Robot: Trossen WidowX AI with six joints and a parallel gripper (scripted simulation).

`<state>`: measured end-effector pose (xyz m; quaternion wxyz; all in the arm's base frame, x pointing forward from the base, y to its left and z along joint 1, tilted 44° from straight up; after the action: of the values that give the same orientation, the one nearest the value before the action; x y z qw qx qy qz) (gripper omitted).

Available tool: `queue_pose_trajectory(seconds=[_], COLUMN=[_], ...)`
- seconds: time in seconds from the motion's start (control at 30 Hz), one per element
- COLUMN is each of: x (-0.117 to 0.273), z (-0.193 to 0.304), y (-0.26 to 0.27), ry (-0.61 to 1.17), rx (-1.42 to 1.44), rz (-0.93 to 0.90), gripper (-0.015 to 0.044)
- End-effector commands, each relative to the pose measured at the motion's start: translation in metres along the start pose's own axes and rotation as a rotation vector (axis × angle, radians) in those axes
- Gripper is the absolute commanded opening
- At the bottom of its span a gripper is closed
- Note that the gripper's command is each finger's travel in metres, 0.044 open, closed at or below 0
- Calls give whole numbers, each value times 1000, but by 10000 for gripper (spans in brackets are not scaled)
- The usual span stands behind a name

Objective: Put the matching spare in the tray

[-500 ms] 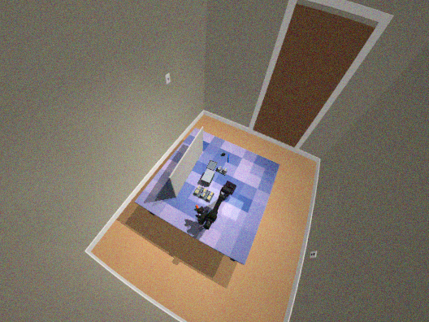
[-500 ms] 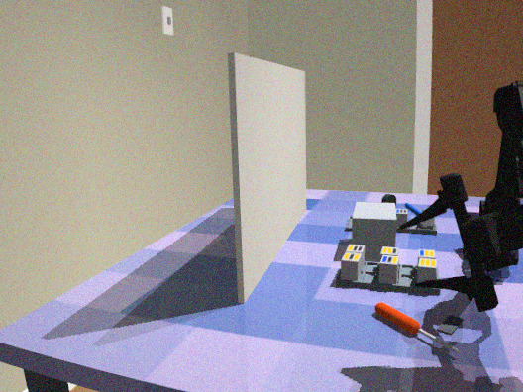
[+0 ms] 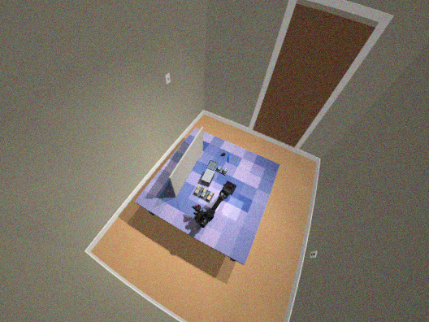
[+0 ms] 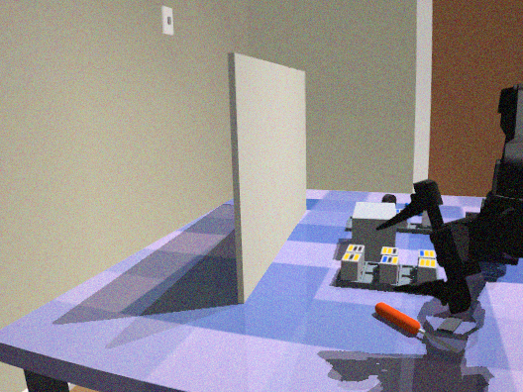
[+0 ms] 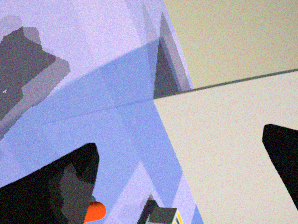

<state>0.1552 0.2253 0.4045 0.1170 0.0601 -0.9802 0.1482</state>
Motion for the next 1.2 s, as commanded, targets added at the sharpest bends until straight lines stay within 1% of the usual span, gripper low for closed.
queue_pose_trajectory(seconds=[0.0,0.23,0.43,0.5,0.63,0.87,1.0,1.17], x=[-48,-129,-180,-189,-207,-223,-222,-222], z=[14,49,88,98,127,185,215,215], y=[-7,-48,-102,-116,-145,-200,-233,-233], ry=[140,423,657,706,845,1058,1107,1107], rx=[88,148,105,84,29,-196,-402,-402], rz=[31,40,9,-3,-89,-335,-476,-476], gripper=[440,440,440,440,440,440,440,440])
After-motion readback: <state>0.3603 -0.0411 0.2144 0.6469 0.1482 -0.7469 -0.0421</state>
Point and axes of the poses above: the point midway between the two fingers, 35 mm back from their tips, its own x axis back along the fingers, its own y axis across the jaws, z = x × y, the point moved 6 cm from there along x, back along the fingers, and after that the axes turned 13 degrees about -x, right-handed, at the moved point
